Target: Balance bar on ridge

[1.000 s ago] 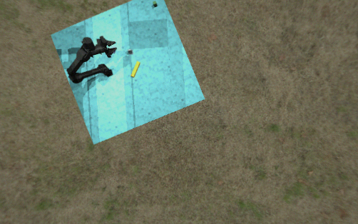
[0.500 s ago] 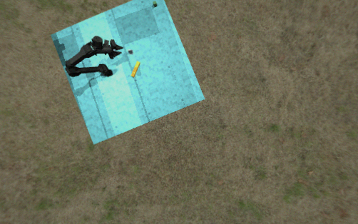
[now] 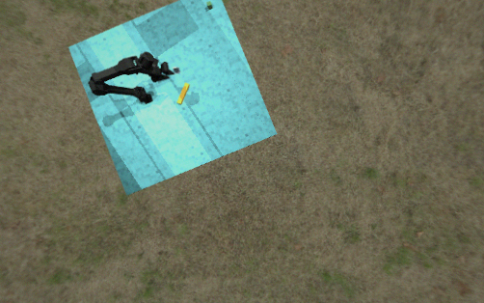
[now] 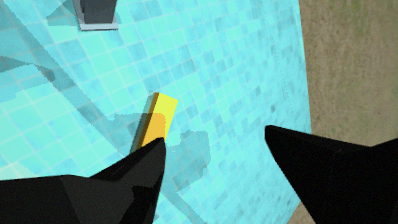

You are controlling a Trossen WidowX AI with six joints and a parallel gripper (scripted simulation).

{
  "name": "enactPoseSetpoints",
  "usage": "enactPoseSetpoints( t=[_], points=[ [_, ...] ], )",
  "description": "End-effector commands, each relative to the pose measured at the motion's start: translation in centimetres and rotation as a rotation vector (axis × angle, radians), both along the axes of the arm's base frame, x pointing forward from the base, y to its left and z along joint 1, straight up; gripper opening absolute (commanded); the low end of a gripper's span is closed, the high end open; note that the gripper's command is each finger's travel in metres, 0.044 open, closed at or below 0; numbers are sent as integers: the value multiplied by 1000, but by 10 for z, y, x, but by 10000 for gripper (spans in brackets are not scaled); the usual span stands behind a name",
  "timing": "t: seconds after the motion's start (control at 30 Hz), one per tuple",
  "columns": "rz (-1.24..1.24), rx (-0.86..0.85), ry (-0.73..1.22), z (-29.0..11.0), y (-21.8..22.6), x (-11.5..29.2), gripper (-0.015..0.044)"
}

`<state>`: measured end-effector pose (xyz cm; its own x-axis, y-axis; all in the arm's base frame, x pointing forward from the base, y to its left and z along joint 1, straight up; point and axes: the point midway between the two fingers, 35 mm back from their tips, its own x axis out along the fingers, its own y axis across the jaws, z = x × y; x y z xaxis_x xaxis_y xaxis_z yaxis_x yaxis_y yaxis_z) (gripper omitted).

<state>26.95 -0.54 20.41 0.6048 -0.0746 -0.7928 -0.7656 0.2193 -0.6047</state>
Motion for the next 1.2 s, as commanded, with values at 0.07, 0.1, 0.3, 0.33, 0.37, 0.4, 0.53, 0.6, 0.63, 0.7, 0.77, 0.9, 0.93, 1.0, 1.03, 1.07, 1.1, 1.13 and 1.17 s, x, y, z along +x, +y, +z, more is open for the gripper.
enactPoseSetpoints(
  t=[0.07, 0.1, 0.3, 0.33, 0.37, 0.4, 0.53, 0.6, 0.63, 0.7, 0.77, 0.9, 0.93, 1.0, 1.03, 1.07, 1.1, 1.13, 1.17],
  points=[
    [-79, 34, 90, -12, -14, 4, 315],
    [-93, 40, 107, -14, -16, 5, 315],
    [-177, 76, 207, -30, -31, 6, 315],
    [-191, 82, 224, -32, -33, 6, 315],
    [-205, 89, 240, -35, -36, 6, 315],
    [-220, 95, 257, -37, -38, 6, 315],
    [-278, 123, 323, -47, -48, 5, 315],
    [-307, 137, 355, -52, -53, 5, 315],
    [-322, 144, 372, -55, -56, 4, 315],
    [-351, 159, 404, -59, -61, 3, 315],
    [-381, 175, 436, -64, -65, 2, 315],
    [-441, 207, 501, -74, -75, 0, 315],
    [-456, 215, 517, -76, -77, -1, 315],
    [-487, 232, 548, -81, -82, -3, 315],
    [-502, 241, 564, -83, -84, -4, 315],
    [-515, 248, 578, -85, -86, -5, 315],
    [-522, 252, 585, -87, -87, -5, 315],
    [-525, 254, 588, -87, -88, -5, 315],
    [-525, 254, 588, -87, -88, -5, 315]
  ],
)
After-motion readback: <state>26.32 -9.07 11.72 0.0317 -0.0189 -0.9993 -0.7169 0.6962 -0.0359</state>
